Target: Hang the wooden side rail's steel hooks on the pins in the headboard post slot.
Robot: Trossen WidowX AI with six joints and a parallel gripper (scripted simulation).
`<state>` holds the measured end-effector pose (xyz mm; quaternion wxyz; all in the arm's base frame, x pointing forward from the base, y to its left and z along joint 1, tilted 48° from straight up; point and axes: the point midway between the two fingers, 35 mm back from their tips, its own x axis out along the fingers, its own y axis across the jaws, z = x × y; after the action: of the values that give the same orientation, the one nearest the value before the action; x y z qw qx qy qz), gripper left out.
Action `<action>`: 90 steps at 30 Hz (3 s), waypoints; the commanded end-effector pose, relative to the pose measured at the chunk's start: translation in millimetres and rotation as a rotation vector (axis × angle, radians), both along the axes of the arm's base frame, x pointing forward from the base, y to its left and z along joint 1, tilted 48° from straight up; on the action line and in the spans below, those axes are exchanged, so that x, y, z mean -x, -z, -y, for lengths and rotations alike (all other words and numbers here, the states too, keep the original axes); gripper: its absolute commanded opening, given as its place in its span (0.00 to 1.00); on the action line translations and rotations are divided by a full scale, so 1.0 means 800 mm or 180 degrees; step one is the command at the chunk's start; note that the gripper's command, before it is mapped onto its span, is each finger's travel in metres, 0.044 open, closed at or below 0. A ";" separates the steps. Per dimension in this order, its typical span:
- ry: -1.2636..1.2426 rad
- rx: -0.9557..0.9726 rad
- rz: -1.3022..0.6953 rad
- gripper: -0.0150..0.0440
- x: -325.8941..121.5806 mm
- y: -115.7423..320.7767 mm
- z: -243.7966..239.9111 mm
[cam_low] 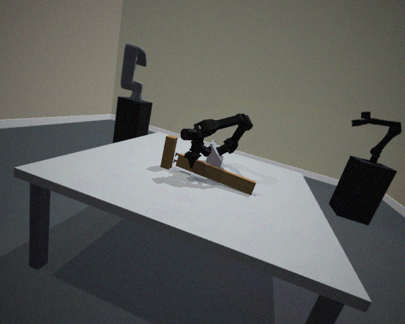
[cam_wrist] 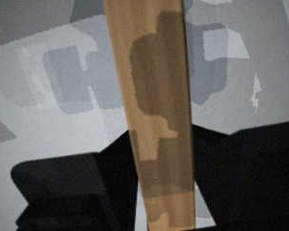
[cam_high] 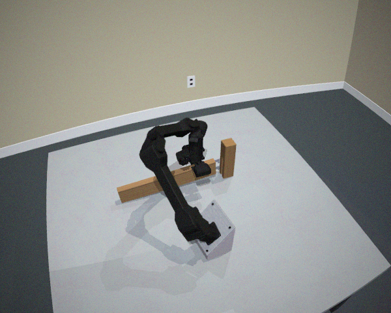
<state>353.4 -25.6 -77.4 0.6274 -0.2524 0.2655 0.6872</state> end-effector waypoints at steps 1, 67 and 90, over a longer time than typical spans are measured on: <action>0.0021 0.0014 0.0014 0.25 -0.001 0.000 0.006; 0.0021 0.0015 0.0015 0.25 -0.001 0.005 0.012; 0.0021 0.0015 0.0015 0.25 -0.001 0.008 0.014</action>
<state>353.7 -31.8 -83.8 0.6274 -0.2529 0.2654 0.6870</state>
